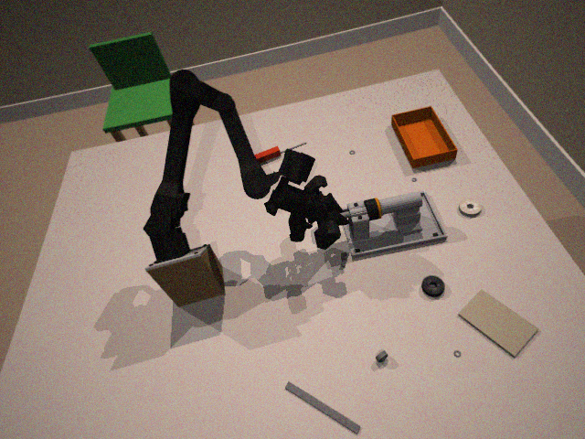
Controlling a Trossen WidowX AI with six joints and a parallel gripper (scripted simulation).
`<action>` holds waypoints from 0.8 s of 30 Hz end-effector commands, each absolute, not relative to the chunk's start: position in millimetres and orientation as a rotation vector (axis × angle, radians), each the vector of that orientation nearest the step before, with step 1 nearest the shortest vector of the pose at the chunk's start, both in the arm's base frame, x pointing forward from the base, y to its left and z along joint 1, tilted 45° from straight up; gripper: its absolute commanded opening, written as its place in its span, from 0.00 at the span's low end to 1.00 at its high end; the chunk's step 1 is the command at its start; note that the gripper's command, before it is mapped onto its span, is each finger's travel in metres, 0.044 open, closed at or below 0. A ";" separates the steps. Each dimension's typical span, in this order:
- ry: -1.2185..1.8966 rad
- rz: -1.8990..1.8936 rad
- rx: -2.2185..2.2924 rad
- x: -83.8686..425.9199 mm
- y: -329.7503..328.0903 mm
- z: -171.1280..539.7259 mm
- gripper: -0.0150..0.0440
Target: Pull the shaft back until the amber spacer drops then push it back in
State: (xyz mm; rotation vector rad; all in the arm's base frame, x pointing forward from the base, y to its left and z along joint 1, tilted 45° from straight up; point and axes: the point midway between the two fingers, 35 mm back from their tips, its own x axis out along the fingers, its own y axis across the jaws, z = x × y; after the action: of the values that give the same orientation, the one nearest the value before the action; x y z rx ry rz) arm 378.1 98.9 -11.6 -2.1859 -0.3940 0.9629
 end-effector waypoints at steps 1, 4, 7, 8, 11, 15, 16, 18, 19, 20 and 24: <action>-0.393 0.963 -2.182 374.9 99.0 -11.2 0.25; -0.393 0.963 -2.182 373.0 99.0 -11.2 0.25; -0.393 0.963 -2.182 371.2 98.9 -11.2 0.25; -0.393 0.963 -2.182 370.6 98.9 -11.2 0.25; -0.393 0.963 -2.182 368.8 98.9 -11.1 0.25; -0.393 0.963 -2.182 366.3 98.8 -11.1 0.25; -0.393 0.963 -2.182 365.7 98.8 -11.1 0.25; -0.393 0.963 -2.182 365.6 98.8 -11.1 0.25; -0.393 0.963 -2.182 366.1 98.8 -11.1 0.25; -0.393 0.963 -2.182 366.7 98.8 -11.1 0.25; -0.393 0.963 -2.182 366.5 98.8 -11.1 0.25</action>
State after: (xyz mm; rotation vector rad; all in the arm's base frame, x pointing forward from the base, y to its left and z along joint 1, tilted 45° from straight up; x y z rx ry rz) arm 366.8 98.6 -11.5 -2.1846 -0.3918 0.9640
